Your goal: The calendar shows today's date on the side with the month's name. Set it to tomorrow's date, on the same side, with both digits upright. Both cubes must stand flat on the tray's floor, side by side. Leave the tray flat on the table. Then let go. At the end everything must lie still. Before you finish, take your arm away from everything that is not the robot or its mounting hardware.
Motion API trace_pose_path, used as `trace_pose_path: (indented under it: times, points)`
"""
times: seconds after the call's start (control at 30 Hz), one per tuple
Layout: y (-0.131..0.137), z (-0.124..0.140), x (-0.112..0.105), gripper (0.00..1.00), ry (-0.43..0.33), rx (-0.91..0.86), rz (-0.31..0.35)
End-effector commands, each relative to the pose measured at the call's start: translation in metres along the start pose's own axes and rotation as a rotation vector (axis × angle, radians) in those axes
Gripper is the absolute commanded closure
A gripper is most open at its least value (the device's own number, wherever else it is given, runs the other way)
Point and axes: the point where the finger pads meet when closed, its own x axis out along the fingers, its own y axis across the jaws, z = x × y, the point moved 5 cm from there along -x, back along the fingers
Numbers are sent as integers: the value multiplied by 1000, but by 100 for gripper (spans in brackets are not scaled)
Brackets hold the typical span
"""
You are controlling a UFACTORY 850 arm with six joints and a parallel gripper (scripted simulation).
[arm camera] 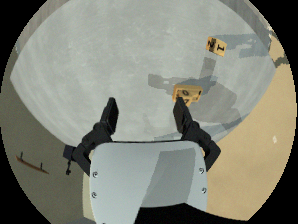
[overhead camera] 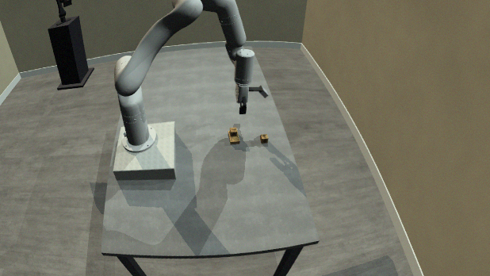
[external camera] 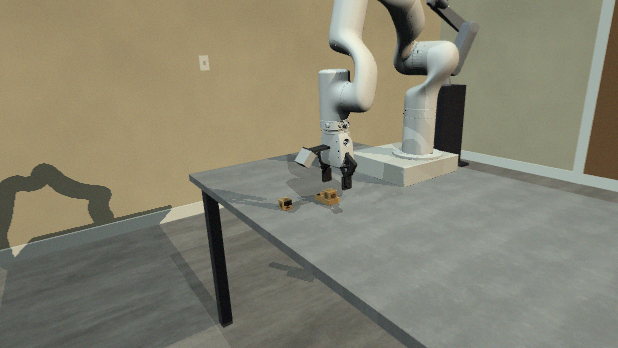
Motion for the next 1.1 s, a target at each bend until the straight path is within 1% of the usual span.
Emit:
trace_pose_path:
  times: [0.0, 0.27, 0.47, 0.5, 0.57, 0.67, 0.7, 0.8, 0.87, 0.93, 1.07]
  points:
    - [0, -1, -1, 0, 2, 12, -1]
    - [4, -5, -1, 0, 2, 120, -1]
    - [14, -14, -1, 0, 2, 363, -1]
    - [15, -14, -1, 0, 2, 376, -1]
    - [19, -18, -2, 0, 2, 478, -1]
    - [22, -21, -2, 0, 2, 562, -2]
    - [25, -23, -2, 0, 2, 625, -2]
    - [25, -23, -2, 0, 2, 631, -2]
    - [31, -28, -2, 0, 1, 780, -2]
    - [33, -29, -2, 0, 1, 822, -2]
    - [40, -35, -2, 0, 1, 979, -2]
